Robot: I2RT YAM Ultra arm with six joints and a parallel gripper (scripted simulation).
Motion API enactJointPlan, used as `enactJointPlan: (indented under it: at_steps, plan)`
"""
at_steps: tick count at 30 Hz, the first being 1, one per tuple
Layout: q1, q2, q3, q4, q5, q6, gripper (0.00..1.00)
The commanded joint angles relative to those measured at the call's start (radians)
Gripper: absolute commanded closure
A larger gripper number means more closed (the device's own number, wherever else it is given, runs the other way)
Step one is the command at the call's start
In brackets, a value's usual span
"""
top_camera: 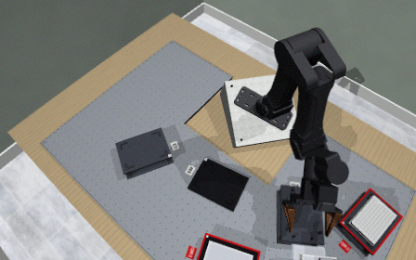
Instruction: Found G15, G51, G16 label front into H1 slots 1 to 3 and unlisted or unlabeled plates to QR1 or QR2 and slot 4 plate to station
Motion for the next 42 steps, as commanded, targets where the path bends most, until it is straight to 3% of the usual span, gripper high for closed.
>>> enactJointPlan:
  at_steps: [1,27,28,42]
  plan:
    - [0.009,-0.014,-0.009,0.006,0.02,0.001,0.0]
    - [0.109,-0.112,-0.128,0.016,0.119,0.02,0.0]
    - [0.114,-0.099,-0.138,0.039,0.124,0.021,1.0]
    - [0.116,-0.091,-0.143,0.051,0.126,0.022,1.0]
